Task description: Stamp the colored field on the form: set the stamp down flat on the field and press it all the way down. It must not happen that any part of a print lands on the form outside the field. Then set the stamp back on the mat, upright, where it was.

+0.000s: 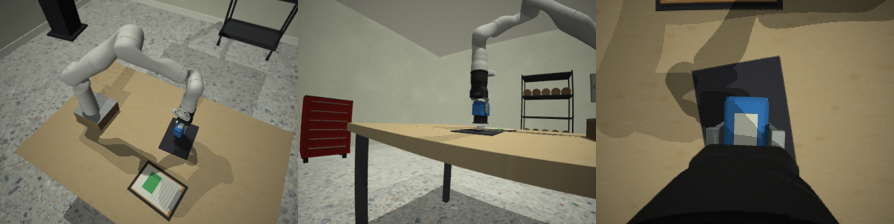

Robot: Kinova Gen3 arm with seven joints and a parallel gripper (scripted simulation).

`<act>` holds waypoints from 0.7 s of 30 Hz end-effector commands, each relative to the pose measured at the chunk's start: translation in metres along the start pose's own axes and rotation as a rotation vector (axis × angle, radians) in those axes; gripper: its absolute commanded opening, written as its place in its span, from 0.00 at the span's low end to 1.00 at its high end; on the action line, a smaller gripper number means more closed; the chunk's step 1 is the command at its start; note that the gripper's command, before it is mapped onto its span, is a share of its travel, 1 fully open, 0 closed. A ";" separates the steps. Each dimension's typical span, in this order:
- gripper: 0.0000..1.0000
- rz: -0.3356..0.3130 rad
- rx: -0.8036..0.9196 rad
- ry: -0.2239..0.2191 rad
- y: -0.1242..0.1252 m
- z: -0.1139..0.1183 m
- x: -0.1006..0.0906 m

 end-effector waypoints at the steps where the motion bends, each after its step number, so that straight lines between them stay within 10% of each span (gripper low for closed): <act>1: 0.57 -0.004 0.001 0.010 -0.001 -0.002 -0.007; 13: 0.57 -0.004 0.000 0.010 0.007 -0.006 -0.007; 21: 0.57 -0.004 -0.009 0.012 0.114 -0.044 -0.008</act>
Point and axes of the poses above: the point where the finger pads meet when closed, its own x axis out along the fingers, its own z axis across the jaws, y = z × x, the point moved 8 cm from there along -x, back along the fingers, and after that the axes turned 6 degrees about x, right-handed, at the moved point
